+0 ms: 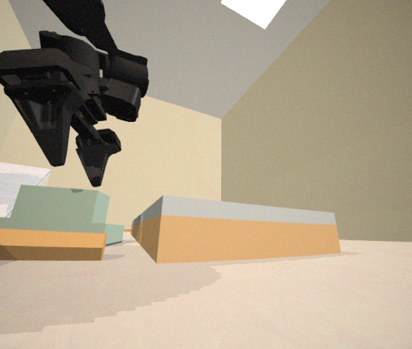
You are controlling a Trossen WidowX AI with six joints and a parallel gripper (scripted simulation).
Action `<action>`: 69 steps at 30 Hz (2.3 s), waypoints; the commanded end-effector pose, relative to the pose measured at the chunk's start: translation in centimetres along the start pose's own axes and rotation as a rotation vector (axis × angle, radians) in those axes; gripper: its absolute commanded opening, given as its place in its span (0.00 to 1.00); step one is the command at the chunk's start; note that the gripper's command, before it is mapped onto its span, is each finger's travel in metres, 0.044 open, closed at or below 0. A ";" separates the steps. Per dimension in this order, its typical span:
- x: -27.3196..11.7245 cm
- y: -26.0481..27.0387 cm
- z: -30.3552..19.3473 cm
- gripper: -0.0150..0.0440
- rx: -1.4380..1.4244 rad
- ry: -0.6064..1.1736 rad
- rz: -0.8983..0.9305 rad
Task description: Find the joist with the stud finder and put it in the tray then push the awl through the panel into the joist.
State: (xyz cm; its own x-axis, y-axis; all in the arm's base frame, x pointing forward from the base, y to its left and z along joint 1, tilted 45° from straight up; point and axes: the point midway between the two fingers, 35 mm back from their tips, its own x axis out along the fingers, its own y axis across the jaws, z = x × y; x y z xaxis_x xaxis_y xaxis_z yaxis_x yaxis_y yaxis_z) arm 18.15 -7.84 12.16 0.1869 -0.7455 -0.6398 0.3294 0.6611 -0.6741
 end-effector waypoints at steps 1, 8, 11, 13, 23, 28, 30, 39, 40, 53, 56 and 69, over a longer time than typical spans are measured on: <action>0.0 0.0 0.1 1.00 -0.012 -0.012 -0.010; 0.8 0.0 -0.1 1.00 -0.012 -0.009 -0.006; 1.3 0.1 -0.2 1.00 -0.011 -0.008 -0.005; 1.6 0.1 -0.3 1.00 -0.011 -0.008 -0.004; 3.1 0.0 -0.7 1.00 -0.011 -0.009 -0.004; 3.9 0.0 -0.9 1.00 -0.011 -0.010 -0.006; 4.2 -0.1 -1.0 1.00 -0.011 -0.011 -0.008; 4.8 -0.2 -1.2 0.87 -0.012 -0.013 -0.011; 4.8 -0.2 -1.2 0.82 -0.012 -0.013 -0.011; 4.8 -0.2 -1.2 0.68 -0.012 -0.013 -0.011; 4.8 -0.2 -1.2 0.64 -0.012 -0.013 -0.011; 4.5 -0.1 -1.1 0.39 -0.011 -0.012 -0.007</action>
State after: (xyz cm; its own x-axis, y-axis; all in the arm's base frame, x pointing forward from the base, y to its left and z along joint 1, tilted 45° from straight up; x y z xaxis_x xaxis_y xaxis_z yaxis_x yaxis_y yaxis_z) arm 17.83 -11.38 8.76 0.1929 -0.7541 -0.6278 0.3199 0.6531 -0.6863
